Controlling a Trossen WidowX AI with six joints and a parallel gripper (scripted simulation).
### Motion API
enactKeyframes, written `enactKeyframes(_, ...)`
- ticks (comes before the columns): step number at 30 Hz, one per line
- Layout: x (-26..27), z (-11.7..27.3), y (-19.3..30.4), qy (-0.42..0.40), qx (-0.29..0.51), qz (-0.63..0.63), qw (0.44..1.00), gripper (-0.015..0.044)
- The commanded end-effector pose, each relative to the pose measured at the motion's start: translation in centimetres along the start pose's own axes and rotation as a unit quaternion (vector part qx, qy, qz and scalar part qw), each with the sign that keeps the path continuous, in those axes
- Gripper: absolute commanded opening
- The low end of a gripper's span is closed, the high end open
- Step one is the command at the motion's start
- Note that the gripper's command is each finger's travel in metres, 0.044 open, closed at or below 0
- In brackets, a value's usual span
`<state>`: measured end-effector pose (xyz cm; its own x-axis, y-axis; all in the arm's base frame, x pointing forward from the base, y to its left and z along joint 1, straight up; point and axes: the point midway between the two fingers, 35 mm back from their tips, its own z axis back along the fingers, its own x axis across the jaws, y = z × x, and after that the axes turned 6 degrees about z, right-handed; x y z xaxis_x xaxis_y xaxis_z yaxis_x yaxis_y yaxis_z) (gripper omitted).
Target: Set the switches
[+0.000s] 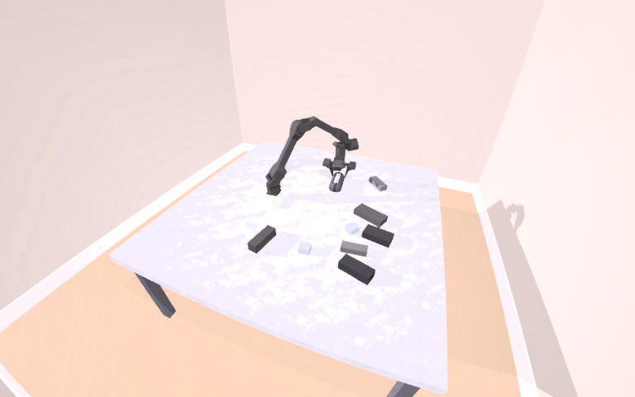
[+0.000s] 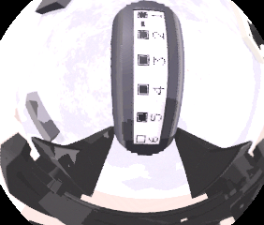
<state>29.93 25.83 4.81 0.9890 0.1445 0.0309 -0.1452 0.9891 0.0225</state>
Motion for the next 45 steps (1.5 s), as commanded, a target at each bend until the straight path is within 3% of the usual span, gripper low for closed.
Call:
enactKeyframes(1,0.0,0.0,-0.2,0.0,-0.003,-0.002,1.0,0.0326)
enactKeyframes(45,-0.1,2.8,-1.2,0.0,-0.003,-0.002,1.0,0.0336)
